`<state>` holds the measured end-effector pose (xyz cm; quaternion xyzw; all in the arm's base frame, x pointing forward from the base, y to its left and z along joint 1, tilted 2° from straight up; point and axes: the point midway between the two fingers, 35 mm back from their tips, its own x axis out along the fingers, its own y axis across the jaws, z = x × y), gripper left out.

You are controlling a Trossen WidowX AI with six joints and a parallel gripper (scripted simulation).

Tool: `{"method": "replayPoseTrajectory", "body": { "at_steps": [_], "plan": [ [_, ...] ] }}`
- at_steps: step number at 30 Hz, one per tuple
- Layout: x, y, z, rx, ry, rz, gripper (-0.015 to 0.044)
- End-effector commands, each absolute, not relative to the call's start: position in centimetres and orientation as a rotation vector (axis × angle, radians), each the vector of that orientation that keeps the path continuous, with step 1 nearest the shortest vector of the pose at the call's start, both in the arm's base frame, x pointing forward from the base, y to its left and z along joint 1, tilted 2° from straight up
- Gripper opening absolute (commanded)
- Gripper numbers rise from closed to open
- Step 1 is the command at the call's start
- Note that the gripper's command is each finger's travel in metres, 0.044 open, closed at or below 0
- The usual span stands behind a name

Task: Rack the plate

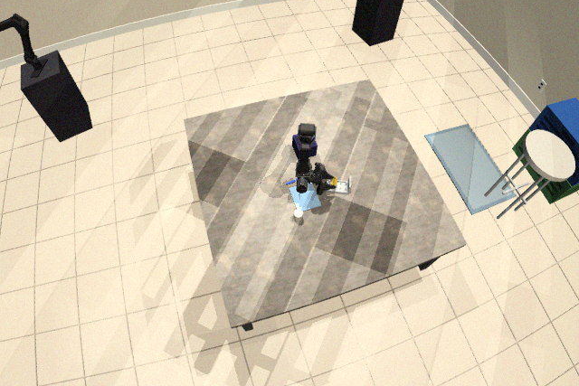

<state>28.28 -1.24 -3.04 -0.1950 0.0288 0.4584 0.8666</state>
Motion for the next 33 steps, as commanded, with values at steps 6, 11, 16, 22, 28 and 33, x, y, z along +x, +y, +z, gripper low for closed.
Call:
{"method": "replayPoseTrajectory", "body": {
  "at_steps": [6,11,16,22,28,33],
  "plan": [
    [28.3,-1.2,-3.0,-0.408,0.06,0.96,0.04],
    [28.7,-1.5,-0.4,-0.403,0.058,0.959,0.04],
    [28.6,-1.5,4.9,-0.39,0.052,0.957,0.04],
    [28.5,-1.4,8.7,-0.382,0.049,0.956,0.04],
    [28.9,-1.8,8.5,-0.321,0.2,0.949,0.04],
    [29.2,-2.2,8.4,-0.256,0.365,0.924,0.04]
  ]
}}
